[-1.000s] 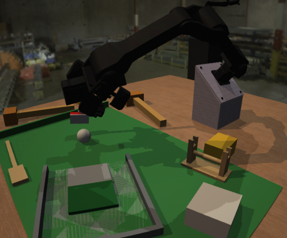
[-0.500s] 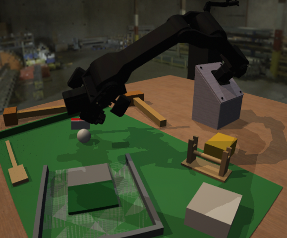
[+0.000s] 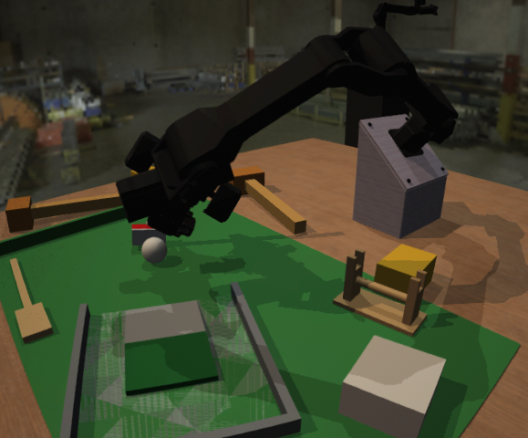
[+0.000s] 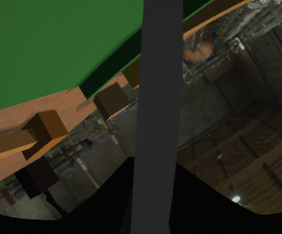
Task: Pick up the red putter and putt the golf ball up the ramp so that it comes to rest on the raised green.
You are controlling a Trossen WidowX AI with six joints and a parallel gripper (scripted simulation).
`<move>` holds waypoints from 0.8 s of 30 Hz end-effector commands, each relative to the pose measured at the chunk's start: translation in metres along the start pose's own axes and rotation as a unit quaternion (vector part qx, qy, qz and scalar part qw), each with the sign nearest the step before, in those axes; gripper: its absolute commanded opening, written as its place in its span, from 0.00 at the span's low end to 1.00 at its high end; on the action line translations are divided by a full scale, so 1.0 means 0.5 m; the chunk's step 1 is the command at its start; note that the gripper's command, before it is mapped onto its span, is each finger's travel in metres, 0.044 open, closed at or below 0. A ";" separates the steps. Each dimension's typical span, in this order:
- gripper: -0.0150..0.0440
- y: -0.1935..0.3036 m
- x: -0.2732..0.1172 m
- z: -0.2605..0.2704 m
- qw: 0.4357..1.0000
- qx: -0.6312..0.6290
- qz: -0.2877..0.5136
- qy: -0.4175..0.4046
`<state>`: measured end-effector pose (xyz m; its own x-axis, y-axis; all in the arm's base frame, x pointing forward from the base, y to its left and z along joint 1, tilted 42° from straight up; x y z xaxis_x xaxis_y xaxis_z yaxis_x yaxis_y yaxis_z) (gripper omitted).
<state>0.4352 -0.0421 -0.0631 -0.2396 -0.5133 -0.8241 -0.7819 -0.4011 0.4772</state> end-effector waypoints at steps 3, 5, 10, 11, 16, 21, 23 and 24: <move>0.25 0.003 0.009 -0.003 1.000 0.001 0.001 0.000; 0.25 0.005 0.024 -0.006 1.000 0.003 0.000 0.000; 0.25 0.011 0.061 -0.011 1.000 0.007 0.000 0.001; 0.25 0.011 0.061 -0.011 1.000 0.007 0.000 0.001; 0.25 0.010 0.058 -0.008 1.000 0.006 0.001 -0.004; 0.25 -0.015 -0.004 -0.005 1.000 0.006 -0.001 -0.004; 0.25 -0.031 -0.057 0.002 1.000 0.006 -0.002 -0.003; 0.25 -0.038 -0.084 0.007 1.000 0.006 -0.003 -0.003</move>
<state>0.4400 -0.0437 -0.0667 -0.2679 -0.5084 -0.8184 -0.7824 -0.3808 0.4928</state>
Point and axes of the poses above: the point midway between the two fingers, 35 mm back from their tips, its own x axis out along the fingers, its own z axis across the jaws, y = z × x, the point moved 8 cm from there along -x, back along the fingers, and after that the axes turned 12 degrees about x, right-handed, at the moved point
